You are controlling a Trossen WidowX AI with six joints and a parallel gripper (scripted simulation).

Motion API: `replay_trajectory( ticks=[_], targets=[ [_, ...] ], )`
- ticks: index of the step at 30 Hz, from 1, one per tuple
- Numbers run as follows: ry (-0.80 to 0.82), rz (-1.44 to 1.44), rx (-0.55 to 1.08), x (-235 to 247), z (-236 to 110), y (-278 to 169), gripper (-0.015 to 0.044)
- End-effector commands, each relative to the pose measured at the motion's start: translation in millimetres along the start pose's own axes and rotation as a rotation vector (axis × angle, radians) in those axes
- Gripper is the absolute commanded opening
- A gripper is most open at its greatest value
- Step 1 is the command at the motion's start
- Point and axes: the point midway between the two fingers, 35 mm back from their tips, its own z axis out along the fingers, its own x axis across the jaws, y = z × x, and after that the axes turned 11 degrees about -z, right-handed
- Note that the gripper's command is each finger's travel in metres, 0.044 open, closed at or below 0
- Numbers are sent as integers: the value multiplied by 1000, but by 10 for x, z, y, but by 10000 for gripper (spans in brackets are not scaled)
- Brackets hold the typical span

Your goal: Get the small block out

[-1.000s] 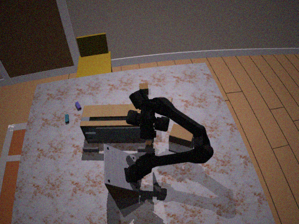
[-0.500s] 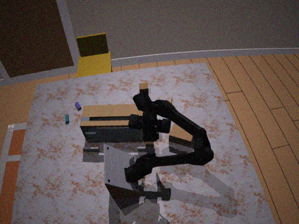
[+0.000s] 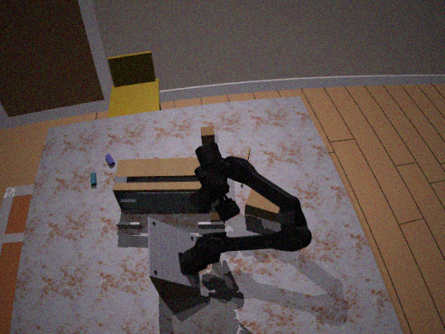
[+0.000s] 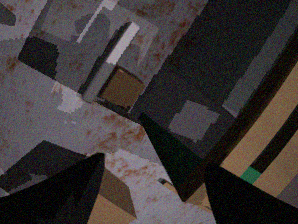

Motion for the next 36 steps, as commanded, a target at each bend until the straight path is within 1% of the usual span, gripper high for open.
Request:
replay_trajectory(
  ticks=[1, 18, 36],
  targets=[
    [1, 317, -4, 23, 59, 33, 285],
    [-8, 2159, -3, 73, 320, 105, 285],
    [-22, 3461, -75, 63, 452, 190, 285]
  ],
)
